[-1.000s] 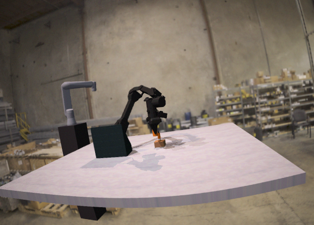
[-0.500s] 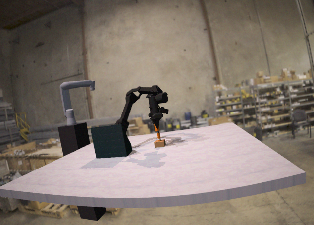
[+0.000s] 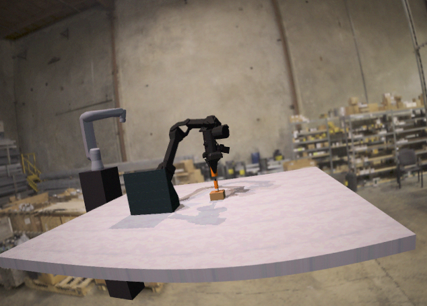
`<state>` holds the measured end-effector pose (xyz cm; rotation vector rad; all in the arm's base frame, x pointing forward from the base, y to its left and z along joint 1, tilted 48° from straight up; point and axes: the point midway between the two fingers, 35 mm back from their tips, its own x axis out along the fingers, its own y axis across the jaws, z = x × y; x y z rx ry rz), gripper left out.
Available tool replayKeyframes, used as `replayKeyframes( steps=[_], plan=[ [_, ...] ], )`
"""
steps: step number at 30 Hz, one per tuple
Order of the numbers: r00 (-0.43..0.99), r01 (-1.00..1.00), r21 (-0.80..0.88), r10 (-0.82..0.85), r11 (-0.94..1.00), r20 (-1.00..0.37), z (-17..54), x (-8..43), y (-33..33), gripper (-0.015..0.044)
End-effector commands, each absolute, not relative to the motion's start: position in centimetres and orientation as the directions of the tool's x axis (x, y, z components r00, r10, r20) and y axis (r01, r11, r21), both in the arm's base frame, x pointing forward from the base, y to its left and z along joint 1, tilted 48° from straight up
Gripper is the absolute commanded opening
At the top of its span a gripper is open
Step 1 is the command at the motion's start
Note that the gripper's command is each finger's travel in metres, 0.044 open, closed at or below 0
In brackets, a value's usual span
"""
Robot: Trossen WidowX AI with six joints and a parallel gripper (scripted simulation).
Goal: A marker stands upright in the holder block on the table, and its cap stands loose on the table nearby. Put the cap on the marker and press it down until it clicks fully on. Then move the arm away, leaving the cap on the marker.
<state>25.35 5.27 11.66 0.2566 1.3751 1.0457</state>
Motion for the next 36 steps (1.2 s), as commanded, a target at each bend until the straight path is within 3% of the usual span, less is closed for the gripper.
replayKeyframes(
  steps=[1, 36],
  plan=[
    [-0.144, -0.455, 0.698, 0.727, 0.553, -0.671, 11.7, 25.2, 5.5, 0.0],
    [-0.144, -0.456, 0.698, 0.729, 0.552, -0.67, 8.3, 24.5, 9.3, 0.0]
  ],
)
